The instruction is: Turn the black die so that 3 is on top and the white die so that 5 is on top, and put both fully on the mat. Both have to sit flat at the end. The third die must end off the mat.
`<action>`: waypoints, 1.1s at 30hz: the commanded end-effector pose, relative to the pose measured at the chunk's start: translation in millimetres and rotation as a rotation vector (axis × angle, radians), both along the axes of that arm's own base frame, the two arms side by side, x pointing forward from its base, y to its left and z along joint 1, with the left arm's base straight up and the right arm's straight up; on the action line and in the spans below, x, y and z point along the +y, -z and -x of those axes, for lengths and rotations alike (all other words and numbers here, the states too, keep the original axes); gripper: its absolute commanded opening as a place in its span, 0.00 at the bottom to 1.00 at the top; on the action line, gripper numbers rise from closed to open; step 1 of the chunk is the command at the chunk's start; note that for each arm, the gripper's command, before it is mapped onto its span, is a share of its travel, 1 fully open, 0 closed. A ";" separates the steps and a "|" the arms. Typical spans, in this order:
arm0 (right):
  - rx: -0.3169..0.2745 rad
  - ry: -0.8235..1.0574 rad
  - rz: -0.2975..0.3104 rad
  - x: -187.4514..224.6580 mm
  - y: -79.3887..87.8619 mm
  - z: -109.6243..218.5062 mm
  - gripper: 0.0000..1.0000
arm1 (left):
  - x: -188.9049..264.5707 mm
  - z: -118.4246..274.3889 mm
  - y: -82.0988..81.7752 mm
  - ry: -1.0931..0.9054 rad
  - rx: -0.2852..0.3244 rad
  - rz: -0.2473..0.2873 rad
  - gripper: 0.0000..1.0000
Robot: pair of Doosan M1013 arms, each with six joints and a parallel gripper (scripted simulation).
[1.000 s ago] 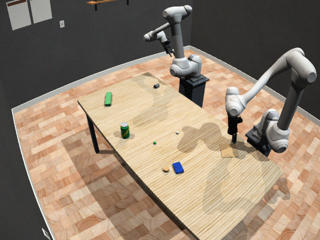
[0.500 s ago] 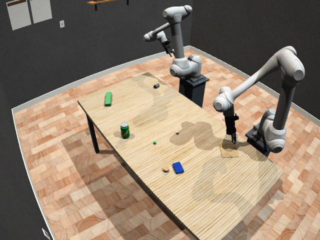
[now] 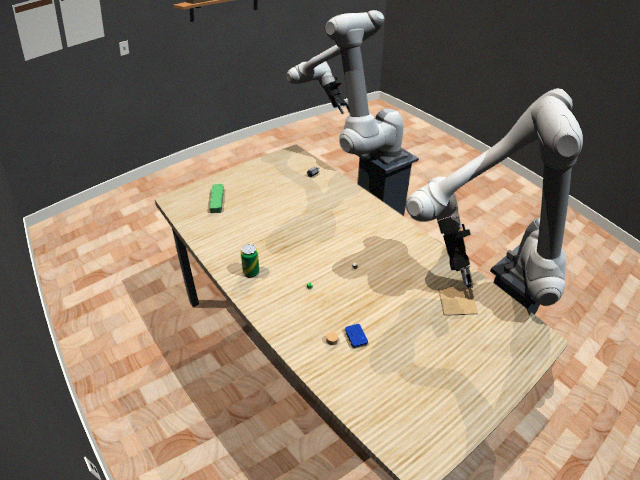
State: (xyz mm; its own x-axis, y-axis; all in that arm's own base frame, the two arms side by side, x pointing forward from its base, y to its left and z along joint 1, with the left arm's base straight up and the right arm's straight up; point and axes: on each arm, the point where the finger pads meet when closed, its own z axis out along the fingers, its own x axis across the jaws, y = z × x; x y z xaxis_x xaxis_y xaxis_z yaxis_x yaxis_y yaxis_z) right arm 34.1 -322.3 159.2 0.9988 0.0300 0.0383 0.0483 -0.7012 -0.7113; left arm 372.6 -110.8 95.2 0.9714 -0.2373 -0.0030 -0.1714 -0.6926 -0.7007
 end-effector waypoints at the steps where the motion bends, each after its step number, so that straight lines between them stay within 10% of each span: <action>1: 0.000 -0.003 0.007 -0.9 0.4 2.4 1.00 | -2.0 -1.6 -0.9 0.002 -0.005 -0.008 0.34; 33: 0.000 -0.003 0.007 -0.9 0.4 2.4 1.00 | -2.0 -1.6 17.8 0.002 -0.005 -0.008 0.34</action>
